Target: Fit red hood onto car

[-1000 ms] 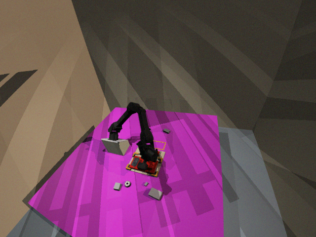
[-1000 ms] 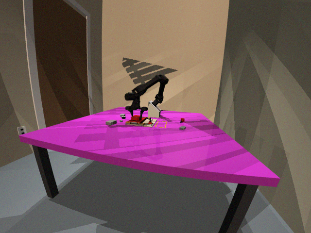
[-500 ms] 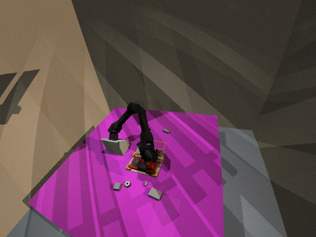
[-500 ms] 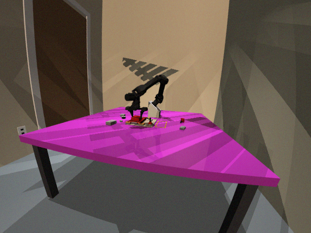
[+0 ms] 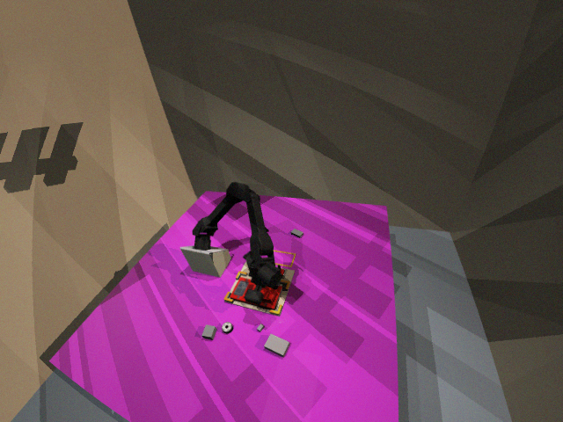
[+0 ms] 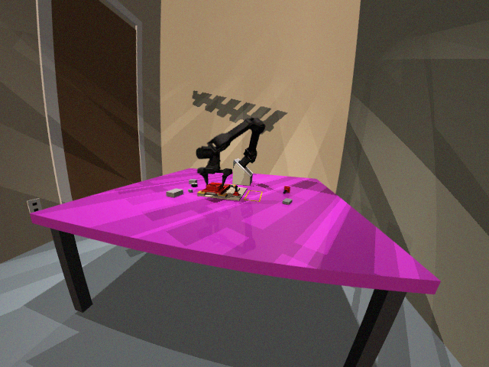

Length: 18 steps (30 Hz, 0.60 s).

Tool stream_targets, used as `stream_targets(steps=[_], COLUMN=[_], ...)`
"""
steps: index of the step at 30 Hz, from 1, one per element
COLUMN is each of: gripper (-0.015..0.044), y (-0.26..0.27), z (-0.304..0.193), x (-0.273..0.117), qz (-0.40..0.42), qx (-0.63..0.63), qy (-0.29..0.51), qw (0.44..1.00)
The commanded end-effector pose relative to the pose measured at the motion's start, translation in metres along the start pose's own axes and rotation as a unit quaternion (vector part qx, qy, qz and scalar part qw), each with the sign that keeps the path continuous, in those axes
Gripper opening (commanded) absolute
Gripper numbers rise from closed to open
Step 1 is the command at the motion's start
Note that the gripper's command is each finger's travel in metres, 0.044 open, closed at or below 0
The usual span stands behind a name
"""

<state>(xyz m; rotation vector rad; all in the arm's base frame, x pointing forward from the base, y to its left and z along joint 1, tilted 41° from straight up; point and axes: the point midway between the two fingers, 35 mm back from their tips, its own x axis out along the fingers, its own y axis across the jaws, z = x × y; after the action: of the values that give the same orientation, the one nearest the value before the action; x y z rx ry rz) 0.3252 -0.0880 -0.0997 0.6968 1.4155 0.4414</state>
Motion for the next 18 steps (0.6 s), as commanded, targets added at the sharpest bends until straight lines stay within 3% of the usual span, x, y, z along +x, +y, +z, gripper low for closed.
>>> stream_targets(steps=[1,6,18], gripper=[0.0440,0.0440,0.0440], y=[-0.001,0.001,0.002], z=[0.002,0.001,0.000], x=[-0.014,-0.067,-0.070], qz=[-0.004,-0.013,-0.013], qx=[-0.001,0.000,0.000], qy=[-0.001,-0.001,-0.001], qw=[1.000,1.000,1.000])
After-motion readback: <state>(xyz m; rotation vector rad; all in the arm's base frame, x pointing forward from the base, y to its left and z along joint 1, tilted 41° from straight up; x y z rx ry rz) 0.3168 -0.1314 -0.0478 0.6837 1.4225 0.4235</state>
